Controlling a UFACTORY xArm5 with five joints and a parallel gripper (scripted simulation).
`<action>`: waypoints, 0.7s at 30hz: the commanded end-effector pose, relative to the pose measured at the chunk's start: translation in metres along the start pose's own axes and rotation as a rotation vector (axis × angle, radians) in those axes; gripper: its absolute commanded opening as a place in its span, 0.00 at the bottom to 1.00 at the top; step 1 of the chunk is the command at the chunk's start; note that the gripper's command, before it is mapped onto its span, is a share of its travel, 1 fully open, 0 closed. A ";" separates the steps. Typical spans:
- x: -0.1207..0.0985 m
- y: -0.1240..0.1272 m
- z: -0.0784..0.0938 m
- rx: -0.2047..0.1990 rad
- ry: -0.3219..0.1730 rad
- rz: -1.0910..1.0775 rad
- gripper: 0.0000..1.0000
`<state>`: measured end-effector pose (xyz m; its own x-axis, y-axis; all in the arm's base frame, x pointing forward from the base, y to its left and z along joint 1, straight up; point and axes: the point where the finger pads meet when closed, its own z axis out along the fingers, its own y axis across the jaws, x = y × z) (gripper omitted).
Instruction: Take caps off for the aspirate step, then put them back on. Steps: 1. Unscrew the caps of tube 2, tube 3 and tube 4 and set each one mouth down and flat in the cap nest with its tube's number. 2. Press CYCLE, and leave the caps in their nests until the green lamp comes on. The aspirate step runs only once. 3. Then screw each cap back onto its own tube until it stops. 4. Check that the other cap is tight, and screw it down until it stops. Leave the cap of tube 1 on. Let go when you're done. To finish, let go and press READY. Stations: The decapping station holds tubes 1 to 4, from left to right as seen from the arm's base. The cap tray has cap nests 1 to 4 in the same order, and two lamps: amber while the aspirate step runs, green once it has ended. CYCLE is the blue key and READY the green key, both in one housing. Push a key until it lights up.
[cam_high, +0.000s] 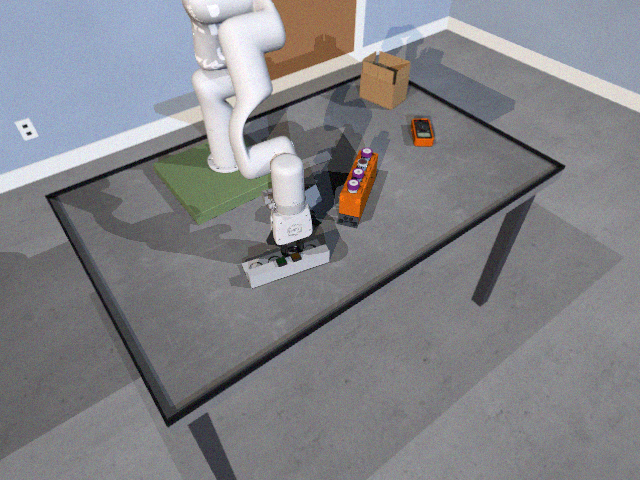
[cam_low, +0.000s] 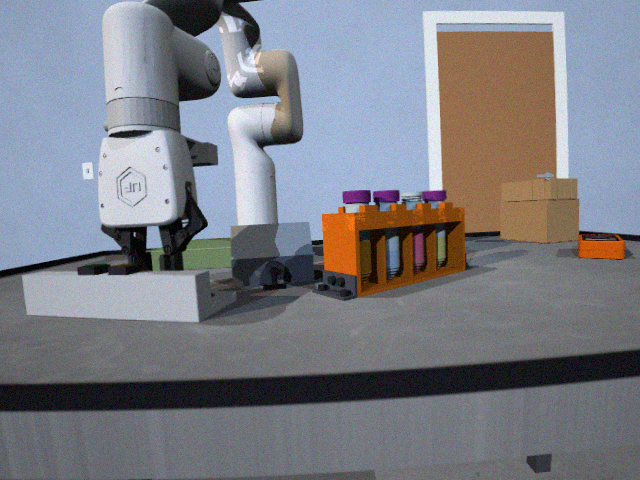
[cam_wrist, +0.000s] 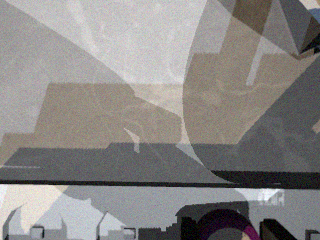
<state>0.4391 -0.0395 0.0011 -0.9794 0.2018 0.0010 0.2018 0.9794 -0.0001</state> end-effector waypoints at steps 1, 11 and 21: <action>-0.001 0.000 0.001 -0.002 -0.003 0.000 0.00; -0.001 0.000 0.004 -0.002 -0.003 0.000 0.00; -0.001 0.000 0.004 -0.002 -0.003 0.000 0.46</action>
<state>0.4391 -0.0395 -0.0039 -0.9794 0.2018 0.0010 0.2018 0.9794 -0.0001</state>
